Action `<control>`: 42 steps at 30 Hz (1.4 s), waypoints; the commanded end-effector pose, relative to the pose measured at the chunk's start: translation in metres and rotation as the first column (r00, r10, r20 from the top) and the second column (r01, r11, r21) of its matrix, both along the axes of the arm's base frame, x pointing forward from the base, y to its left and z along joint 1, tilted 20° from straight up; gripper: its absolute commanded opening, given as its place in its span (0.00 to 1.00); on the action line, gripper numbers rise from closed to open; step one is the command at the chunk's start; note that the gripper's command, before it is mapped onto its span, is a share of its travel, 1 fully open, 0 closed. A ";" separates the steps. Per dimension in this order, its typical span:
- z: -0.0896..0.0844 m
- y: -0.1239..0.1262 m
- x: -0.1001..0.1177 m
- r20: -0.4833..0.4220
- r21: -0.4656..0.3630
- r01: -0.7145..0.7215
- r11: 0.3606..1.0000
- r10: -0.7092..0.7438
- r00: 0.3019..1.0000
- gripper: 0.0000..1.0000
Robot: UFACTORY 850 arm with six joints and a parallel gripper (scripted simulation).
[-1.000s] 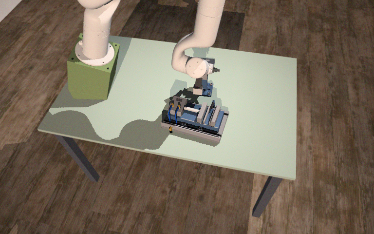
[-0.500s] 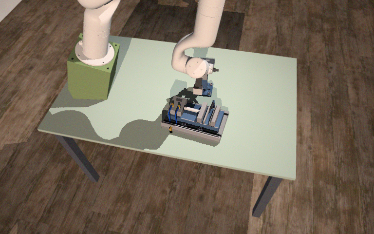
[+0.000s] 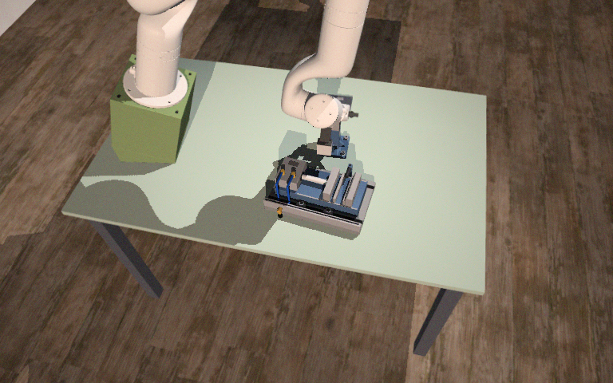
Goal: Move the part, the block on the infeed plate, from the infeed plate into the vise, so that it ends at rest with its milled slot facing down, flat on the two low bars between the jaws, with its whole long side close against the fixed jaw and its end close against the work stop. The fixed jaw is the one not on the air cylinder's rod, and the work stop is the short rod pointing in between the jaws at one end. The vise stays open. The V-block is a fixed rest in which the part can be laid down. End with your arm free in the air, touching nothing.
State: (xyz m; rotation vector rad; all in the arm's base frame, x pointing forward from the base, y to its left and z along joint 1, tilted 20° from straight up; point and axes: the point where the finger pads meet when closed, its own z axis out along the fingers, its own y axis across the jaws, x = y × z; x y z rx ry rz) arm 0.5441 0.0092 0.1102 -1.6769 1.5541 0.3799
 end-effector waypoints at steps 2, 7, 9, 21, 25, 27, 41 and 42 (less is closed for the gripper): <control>0.001 0.000 0.000 0.001 0.000 0.000 1.000 0.000 1.000 0.00; 0.001 0.000 0.000 0.001 0.000 0.000 1.000 0.000 1.000 0.00; 0.001 0.000 0.000 0.001 0.000 0.000 1.000 0.000 1.000 0.00; 0.001 0.000 0.000 0.001 0.000 0.000 1.000 0.000 1.000 0.00; 0.002 0.000 0.000 0.001 0.000 0.000 1.000 0.000 1.000 0.00; 0.002 0.000 -0.001 0.001 0.000 0.000 1.000 0.000 1.000 0.00; 0.011 0.000 -0.004 0.001 0.000 0.000 1.000 0.000 1.000 0.00; 0.012 0.000 -0.004 0.001 0.000 0.000 1.000 0.000 1.000 0.00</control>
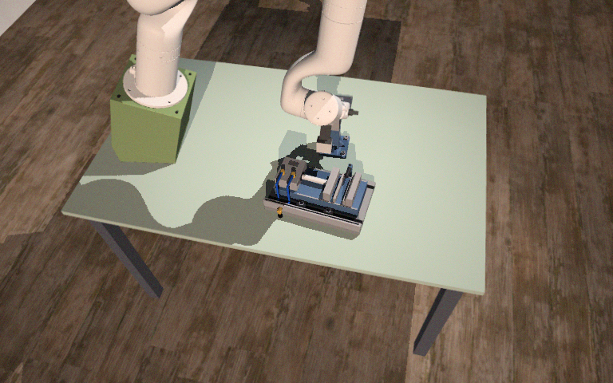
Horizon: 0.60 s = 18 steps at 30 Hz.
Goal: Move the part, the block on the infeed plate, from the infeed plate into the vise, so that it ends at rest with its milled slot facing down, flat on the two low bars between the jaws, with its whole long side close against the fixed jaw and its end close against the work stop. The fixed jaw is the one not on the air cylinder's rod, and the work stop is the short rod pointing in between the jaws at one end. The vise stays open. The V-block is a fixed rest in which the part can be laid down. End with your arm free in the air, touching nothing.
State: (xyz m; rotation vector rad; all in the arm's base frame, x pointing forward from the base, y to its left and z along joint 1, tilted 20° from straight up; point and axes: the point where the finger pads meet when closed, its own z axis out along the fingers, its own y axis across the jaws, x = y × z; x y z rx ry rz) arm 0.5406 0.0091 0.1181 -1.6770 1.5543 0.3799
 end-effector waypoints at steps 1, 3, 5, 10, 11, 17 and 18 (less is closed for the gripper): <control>0.005 0.000 -0.001 0.001 0.000 0.000 1.000 0.000 1.000 0.00; 0.005 0.000 -0.001 0.001 0.000 0.000 1.000 0.000 1.000 0.00; 0.007 0.000 -0.002 0.001 0.000 0.000 1.000 0.000 1.000 0.00; 0.014 0.000 -0.004 0.001 0.000 0.000 1.000 0.000 1.000 0.00; 0.015 0.000 -0.005 0.001 0.000 0.000 1.000 0.000 1.000 0.00; 0.024 -0.001 -0.008 0.001 0.000 0.000 1.000 0.000 1.000 0.00; 0.026 -0.001 -0.009 0.001 0.000 0.000 1.000 0.000 1.000 0.00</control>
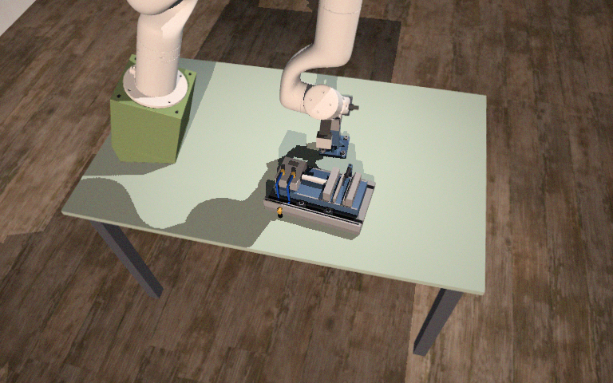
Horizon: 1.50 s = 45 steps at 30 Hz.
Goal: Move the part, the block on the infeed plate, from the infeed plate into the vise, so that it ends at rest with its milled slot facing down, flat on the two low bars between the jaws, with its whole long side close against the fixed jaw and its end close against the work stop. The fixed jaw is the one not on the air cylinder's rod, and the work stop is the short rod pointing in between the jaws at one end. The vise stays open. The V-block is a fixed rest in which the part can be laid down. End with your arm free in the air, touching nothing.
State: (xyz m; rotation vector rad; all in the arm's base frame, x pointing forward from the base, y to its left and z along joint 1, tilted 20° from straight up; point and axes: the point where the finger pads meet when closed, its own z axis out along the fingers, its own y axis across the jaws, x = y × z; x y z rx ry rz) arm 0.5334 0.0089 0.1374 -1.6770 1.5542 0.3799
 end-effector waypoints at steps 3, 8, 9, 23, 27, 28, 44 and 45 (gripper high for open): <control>0.008 0.000 -0.002 0.001 0.000 0.000 1.000 0.000 1.000 0.00; 0.017 0.000 -0.006 0.001 0.000 0.000 1.000 0.000 1.000 0.00; 0.019 0.000 -0.006 0.001 0.000 0.000 1.000 0.000 1.000 0.00; 0.042 -0.001 -0.015 0.001 0.000 0.000 1.000 0.000 1.000 0.00; 0.049 -0.001 -0.018 0.001 0.000 0.000 1.000 0.000 1.000 0.00; 0.051 -0.001 -0.018 0.001 0.000 0.000 1.000 0.000 1.000 0.00; 0.074 -0.001 -0.027 0.001 0.000 0.000 1.000 0.000 1.000 0.00; 0.075 -0.001 -0.027 0.001 0.000 0.000 1.000 0.000 1.000 0.00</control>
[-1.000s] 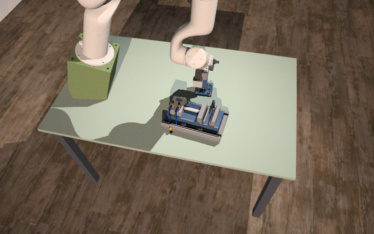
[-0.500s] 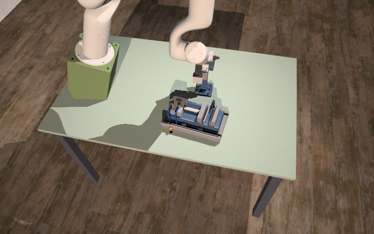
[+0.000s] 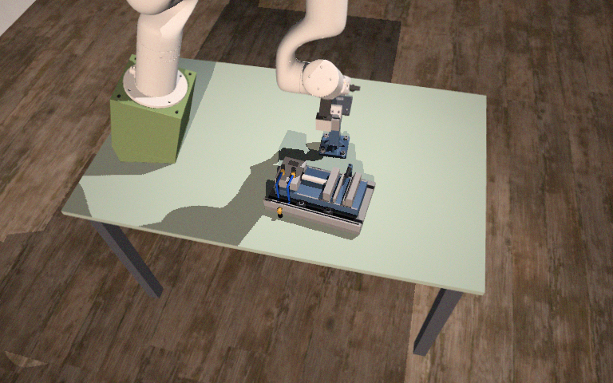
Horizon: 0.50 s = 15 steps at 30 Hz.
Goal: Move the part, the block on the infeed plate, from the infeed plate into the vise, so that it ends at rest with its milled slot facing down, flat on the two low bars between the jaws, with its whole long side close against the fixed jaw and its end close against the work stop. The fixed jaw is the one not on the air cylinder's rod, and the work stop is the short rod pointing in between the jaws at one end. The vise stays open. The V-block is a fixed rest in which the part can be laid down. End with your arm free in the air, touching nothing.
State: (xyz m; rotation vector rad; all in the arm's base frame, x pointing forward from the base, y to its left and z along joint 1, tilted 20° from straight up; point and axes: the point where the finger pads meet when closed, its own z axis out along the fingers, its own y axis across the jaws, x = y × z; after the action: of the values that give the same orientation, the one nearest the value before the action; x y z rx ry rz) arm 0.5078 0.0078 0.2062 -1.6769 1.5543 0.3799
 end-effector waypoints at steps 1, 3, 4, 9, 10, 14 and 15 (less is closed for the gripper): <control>0.007 0.000 -0.002 0.001 0.000 0.000 1.000 0.000 1.000 0.00; 0.010 0.000 -0.003 0.001 0.000 0.000 1.000 0.000 1.000 0.00; 0.011 0.000 -0.004 0.001 0.000 0.000 1.000 0.000 1.000 0.00; 0.015 0.000 -0.005 0.001 0.000 0.000 1.000 0.000 1.000 0.00; 0.016 0.000 -0.005 0.001 0.000 0.000 1.000 0.000 1.000 0.00; 0.019 0.000 -0.006 0.001 0.000 0.000 1.000 0.000 1.000 0.00; 0.020 0.000 -0.007 0.001 0.000 0.000 1.000 0.000 1.000 0.00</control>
State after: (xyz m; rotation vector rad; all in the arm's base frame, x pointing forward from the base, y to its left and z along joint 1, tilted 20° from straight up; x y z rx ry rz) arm 0.5018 0.0075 0.2222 -1.6769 1.5544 0.3801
